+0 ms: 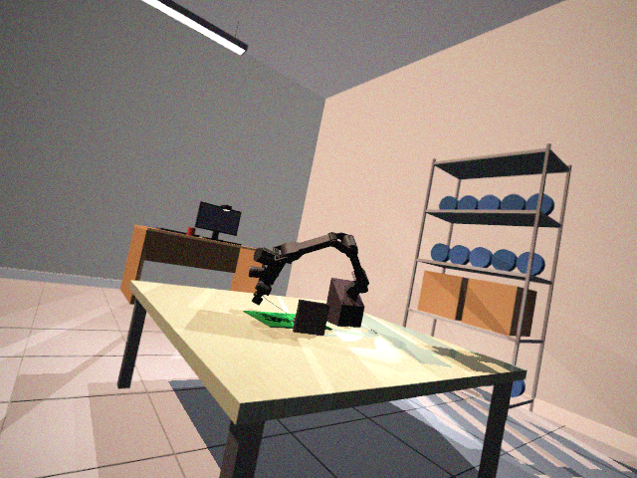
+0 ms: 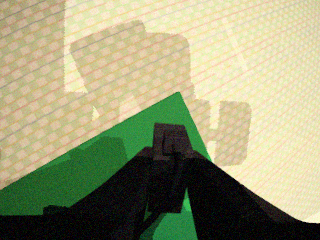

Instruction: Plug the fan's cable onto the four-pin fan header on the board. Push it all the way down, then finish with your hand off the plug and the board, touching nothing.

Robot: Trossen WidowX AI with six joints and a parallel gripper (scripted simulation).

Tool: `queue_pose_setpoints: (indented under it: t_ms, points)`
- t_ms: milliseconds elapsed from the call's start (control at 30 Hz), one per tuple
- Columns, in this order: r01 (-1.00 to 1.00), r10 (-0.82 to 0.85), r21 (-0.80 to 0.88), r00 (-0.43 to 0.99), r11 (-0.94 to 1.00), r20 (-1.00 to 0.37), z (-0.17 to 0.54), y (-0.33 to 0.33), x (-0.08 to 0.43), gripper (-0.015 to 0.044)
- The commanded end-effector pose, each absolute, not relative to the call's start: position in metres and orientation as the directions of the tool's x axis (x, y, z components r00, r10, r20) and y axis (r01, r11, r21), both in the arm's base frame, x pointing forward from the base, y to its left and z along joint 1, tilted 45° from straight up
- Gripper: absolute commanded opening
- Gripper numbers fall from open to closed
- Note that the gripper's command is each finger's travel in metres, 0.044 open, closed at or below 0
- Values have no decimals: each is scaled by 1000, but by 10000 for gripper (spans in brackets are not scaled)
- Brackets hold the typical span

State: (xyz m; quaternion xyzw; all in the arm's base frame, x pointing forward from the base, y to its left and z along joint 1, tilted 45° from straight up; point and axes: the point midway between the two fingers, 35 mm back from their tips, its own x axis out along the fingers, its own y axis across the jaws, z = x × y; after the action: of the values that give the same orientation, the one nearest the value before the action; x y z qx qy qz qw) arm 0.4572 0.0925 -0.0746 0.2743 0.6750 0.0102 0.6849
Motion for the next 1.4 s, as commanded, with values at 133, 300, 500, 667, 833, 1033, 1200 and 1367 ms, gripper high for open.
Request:
queue_pose_setpoints:
  t_ms: [133,300,500,667,833,1033,1200,1367]
  points:
    - [368,326,359,150,858,-933,-79,88,461,0]
    - [371,302,349,180,861,-936,-81,89,461,0]
    - [374,274,339,218,863,-937,-83,90,462,0]
    - [378,251,332,250,864,-935,-84,91,462,0]
    - [383,228,327,282,864,-932,-85,93,463,0]
    - [389,202,323,321,863,-925,-85,94,463,0]
    - [395,181,322,354,861,-918,-85,95,462,0]
    - [401,160,322,386,858,-908,-85,96,462,0]
